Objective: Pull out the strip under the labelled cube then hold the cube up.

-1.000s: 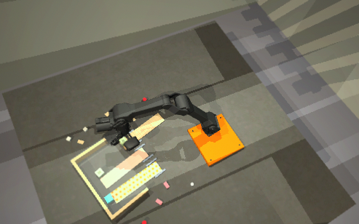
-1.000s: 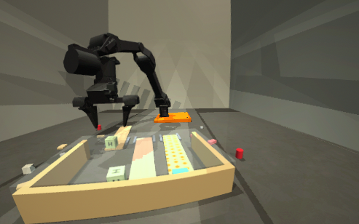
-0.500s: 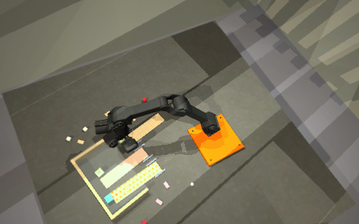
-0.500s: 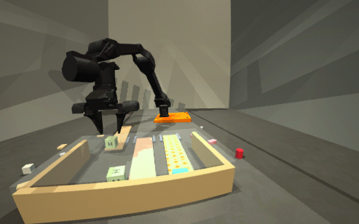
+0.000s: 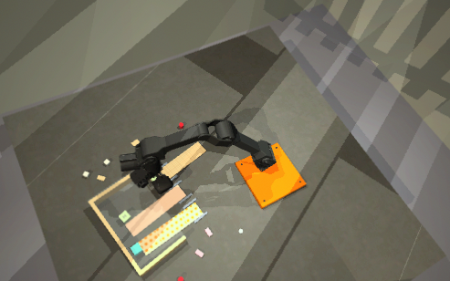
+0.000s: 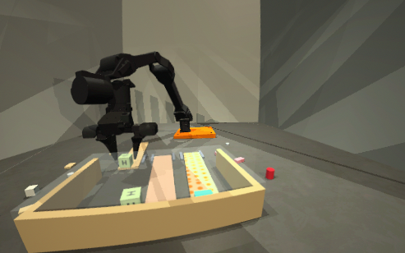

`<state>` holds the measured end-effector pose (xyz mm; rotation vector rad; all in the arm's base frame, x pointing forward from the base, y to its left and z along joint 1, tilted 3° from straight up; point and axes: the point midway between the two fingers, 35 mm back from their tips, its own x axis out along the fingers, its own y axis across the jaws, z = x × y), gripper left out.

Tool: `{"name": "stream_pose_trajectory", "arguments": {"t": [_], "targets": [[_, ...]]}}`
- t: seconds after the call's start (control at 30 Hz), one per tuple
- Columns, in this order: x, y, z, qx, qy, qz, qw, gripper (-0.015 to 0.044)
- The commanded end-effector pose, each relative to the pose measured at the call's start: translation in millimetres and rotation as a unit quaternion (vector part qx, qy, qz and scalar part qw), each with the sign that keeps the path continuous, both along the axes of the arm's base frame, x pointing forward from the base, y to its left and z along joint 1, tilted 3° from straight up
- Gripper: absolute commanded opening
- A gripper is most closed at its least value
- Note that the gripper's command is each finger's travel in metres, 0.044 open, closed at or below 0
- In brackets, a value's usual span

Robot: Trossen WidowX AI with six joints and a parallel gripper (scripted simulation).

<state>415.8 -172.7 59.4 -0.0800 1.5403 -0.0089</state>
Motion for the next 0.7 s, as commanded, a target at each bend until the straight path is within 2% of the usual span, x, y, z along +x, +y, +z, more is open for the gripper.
{"name": "stream_pose_trajectory", "arguments": {"t": [0.0, 0.3, 0.43, 0.67], "targets": [[-1.4, -0.7, -9.9, -0.001, 0.004, -0.001, 1.000, 0.0250], [-1.6, -0.8, -13.9, -0.001, 0.004, -0.001, 1.000, 0.0250], [-0.7, -0.1, -11.6, 0.001, 0.002, 0.000, 1.000, 0.0145], [-0.7, -0.1, -11.6, 0.001, 0.002, 0.000, 1.000, 0.0098]]}}
